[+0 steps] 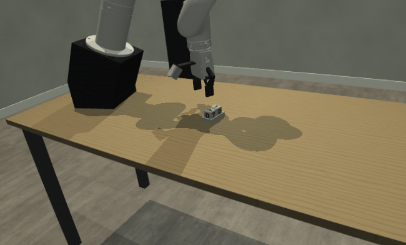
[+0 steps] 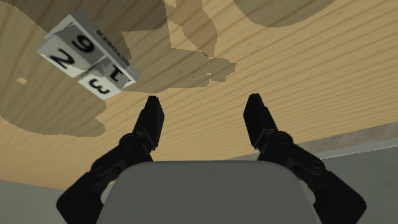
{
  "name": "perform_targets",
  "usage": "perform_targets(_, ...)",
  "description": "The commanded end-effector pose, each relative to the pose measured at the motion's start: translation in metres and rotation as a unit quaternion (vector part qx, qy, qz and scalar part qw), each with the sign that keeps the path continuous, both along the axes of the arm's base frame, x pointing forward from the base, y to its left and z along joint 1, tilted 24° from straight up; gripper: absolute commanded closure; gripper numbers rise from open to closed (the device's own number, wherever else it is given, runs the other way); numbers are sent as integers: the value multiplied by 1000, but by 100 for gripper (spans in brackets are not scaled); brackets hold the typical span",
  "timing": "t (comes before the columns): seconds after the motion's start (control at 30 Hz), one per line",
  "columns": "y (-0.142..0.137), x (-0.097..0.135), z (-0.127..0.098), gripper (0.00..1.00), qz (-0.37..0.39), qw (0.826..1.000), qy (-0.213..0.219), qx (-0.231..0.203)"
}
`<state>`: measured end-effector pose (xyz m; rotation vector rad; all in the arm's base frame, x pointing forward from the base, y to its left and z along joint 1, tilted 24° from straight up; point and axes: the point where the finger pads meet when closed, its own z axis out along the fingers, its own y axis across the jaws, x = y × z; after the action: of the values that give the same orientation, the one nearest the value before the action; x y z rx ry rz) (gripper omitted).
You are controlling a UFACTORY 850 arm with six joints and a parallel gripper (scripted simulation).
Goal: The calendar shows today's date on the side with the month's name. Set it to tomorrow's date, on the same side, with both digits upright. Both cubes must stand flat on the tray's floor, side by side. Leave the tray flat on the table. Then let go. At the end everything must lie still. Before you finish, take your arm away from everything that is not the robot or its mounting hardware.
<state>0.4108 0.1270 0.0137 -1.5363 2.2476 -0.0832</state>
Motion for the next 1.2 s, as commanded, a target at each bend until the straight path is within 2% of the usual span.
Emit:
perform_targets(0.0,-3,-1,-1,0,0,1000,-1,0)
perform_targets(0.5,2,8,-23,0,0,1000,-1,0)
perform_targets(1.17,2,9,-23,0,0,1000,-1,0)
